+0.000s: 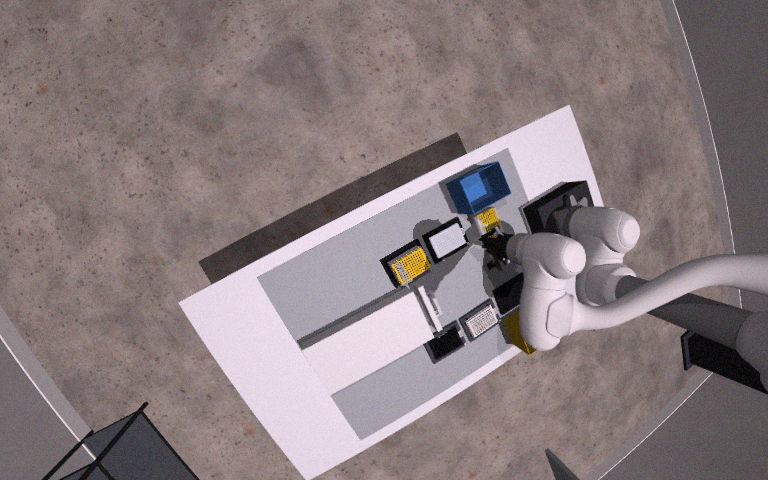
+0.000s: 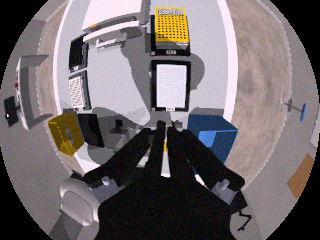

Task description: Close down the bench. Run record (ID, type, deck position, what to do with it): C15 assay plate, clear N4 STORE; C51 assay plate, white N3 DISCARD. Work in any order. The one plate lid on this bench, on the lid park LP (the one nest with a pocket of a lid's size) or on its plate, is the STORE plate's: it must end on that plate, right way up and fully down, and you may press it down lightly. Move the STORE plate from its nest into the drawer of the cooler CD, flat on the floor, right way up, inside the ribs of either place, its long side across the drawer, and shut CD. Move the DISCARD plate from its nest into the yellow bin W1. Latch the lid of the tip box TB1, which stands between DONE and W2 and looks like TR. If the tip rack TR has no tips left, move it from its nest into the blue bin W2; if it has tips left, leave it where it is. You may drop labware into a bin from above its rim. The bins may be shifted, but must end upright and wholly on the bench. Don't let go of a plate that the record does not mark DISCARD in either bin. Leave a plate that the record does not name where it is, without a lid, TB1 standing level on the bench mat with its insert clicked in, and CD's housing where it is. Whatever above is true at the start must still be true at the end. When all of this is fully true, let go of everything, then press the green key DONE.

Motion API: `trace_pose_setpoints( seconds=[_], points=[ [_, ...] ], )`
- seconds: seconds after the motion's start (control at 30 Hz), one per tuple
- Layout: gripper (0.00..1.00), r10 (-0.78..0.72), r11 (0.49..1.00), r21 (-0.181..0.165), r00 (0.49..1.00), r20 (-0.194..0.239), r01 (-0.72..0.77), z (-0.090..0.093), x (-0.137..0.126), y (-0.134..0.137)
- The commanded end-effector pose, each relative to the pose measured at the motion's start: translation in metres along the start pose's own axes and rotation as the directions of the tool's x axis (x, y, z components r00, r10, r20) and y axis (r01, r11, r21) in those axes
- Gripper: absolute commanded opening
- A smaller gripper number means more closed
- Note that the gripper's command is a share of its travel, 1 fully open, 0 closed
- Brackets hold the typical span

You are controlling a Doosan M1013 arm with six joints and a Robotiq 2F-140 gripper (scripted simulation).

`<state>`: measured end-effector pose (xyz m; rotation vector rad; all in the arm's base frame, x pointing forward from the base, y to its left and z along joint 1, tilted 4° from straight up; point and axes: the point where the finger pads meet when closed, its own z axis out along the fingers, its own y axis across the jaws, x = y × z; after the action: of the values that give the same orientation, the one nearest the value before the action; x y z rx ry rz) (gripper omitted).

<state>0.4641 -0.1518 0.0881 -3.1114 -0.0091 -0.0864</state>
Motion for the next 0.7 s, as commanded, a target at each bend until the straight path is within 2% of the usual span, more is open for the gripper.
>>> trace_pose_setpoints(
  seconds=[0.0, 0.2, 0.67],
  points=[
    [0.0, 0.0, 1.0, 0.0, 1.0, 0.0, 0.0, 0.0047, 0.0001, 0.0],
    [0.0, 0.0, 1.0, 0.0, 1.0, 0.0, 0.0, 0.0127, 0.0001, 0.0],
    [0.0, 0.0, 1.0, 0.0, 1.0, 0.0, 0.0, 0.0125, -0.0013, 0.0]
  ],
)
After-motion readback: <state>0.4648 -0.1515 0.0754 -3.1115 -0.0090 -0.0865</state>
